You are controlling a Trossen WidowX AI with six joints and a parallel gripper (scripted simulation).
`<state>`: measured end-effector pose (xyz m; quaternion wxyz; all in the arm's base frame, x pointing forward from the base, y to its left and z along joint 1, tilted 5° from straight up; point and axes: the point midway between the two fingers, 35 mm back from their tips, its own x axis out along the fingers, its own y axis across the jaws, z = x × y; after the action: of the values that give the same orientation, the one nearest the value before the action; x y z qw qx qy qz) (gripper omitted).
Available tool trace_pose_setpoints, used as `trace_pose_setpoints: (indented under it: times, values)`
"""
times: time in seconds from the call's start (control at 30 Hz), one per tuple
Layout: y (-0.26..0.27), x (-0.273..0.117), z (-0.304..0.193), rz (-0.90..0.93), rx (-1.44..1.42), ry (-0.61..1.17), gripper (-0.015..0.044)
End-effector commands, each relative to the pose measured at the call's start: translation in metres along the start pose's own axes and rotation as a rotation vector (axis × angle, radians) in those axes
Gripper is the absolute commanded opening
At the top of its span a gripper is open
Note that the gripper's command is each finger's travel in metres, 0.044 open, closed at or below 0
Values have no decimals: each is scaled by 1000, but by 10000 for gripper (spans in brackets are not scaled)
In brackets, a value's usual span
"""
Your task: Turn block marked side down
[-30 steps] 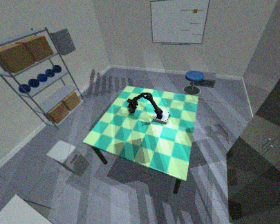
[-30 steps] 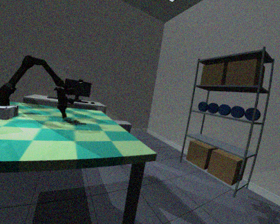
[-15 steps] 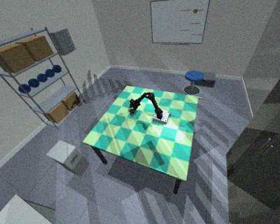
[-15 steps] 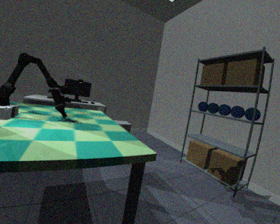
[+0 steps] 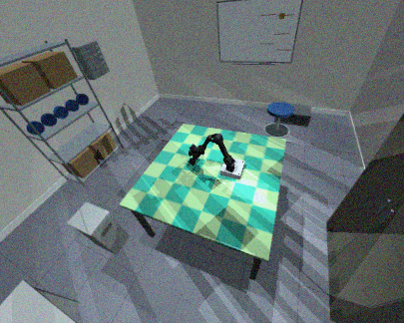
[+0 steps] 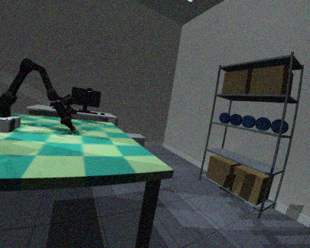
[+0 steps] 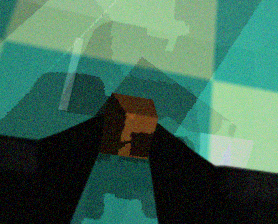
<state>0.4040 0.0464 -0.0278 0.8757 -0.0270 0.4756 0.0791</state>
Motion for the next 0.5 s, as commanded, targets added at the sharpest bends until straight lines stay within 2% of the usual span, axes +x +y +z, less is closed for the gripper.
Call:
trace_pose_setpoints:
  times: [0.0,0.47]
  values:
    - [0,6,-2,2,4,-49,0]
    - [0,16,-10,2,4,-263,0]
